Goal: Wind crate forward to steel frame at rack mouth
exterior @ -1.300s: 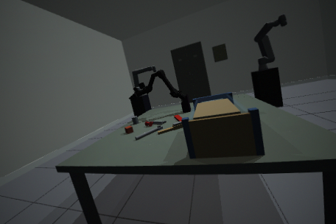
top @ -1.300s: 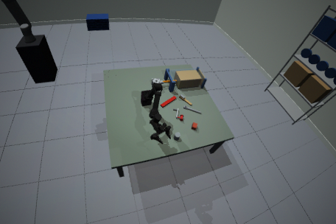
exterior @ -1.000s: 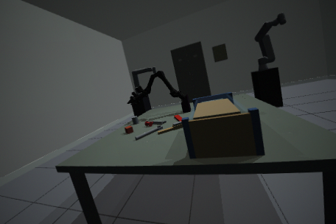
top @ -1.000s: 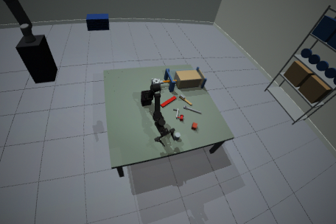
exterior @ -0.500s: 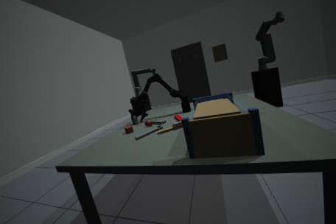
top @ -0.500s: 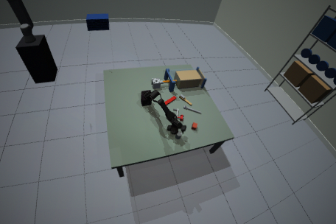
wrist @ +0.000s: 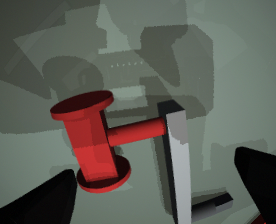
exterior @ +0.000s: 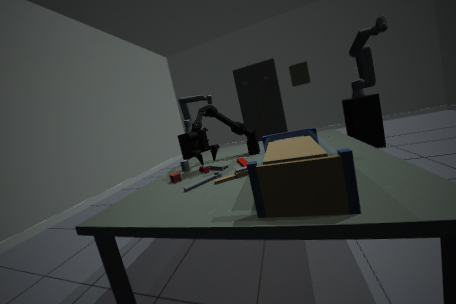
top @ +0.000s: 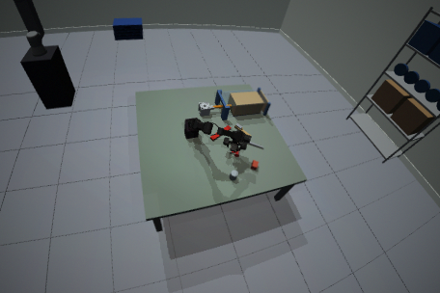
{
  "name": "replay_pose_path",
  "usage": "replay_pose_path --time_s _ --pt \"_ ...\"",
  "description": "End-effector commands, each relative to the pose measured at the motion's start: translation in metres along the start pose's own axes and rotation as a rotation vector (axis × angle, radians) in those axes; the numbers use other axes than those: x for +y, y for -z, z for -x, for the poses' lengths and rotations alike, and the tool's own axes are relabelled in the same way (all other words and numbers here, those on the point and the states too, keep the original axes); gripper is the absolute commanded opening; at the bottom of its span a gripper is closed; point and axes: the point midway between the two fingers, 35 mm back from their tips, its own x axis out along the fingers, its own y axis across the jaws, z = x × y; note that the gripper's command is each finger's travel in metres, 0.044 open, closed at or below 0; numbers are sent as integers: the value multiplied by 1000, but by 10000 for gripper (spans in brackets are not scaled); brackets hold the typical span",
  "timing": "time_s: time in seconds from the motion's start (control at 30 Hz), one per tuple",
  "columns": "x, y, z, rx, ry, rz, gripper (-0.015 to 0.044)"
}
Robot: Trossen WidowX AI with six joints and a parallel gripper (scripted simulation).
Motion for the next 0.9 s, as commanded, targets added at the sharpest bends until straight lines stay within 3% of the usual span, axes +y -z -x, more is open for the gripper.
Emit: replay_pose_path --time_s 0.0,0.2,0.53,0.87 --pt "-12 26 14 -65 40 61 440" --pt "-13 27 14 -69 41 65 440" --pt "-17 41 -28 -70 41 65 440" --pt "-17 42 -37 -70 41 65 440"
